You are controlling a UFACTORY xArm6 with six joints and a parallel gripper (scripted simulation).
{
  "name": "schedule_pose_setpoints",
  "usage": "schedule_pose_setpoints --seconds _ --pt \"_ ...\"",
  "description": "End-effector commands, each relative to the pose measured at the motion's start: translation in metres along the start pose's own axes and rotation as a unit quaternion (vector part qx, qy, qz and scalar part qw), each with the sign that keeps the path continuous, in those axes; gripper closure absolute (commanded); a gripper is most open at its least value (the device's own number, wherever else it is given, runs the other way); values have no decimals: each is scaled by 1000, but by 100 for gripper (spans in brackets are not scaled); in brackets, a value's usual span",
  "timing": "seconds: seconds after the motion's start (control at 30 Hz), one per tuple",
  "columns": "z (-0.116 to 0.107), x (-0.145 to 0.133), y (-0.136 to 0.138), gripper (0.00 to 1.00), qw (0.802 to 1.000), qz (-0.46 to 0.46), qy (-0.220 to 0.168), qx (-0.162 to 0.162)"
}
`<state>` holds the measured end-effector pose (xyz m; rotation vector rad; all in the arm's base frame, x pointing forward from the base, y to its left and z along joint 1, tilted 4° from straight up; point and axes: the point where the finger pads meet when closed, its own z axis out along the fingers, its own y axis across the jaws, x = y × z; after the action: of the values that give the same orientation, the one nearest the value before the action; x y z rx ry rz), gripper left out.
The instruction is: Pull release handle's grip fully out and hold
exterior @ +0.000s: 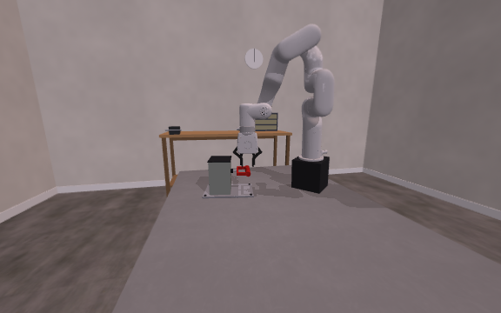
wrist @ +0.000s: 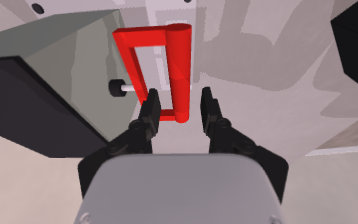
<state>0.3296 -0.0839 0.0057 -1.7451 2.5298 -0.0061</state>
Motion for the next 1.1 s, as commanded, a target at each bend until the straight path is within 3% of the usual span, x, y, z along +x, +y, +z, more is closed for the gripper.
schedule_pose_setpoints --seconds 0.0,1.07 --pt "-1 0 -1 47 1000 0 0 2" --pt "11 0 -1 47 1000 0 0 2"
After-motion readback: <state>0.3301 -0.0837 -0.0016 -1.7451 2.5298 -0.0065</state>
